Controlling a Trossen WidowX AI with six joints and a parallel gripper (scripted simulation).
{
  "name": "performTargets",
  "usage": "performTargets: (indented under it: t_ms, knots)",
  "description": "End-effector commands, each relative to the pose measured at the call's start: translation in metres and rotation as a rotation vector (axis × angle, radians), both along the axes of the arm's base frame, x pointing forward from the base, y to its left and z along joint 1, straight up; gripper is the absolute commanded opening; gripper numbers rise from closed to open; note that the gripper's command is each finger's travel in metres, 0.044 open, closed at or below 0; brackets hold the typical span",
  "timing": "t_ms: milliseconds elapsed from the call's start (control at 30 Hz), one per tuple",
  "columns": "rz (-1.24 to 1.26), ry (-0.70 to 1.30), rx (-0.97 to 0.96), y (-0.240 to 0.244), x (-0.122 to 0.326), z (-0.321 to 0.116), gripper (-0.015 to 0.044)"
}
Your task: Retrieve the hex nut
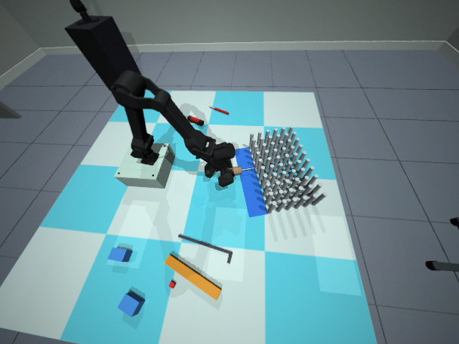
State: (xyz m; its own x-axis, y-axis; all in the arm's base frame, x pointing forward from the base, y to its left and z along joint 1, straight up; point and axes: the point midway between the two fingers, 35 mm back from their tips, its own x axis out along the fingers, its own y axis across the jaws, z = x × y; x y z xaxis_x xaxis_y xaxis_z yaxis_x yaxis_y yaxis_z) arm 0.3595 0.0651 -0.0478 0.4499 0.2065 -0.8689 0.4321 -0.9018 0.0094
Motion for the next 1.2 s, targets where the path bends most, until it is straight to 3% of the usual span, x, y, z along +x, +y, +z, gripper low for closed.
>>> performTargets:
  t_ms: [0, 1167]
  knots:
    - [0.006, -0.005, 0.002, 0.000, -0.002, 0.001, 0.0000]
    - [0.007, -0.003, 0.001, -0.010, -0.021, 0.000, 0.0000]
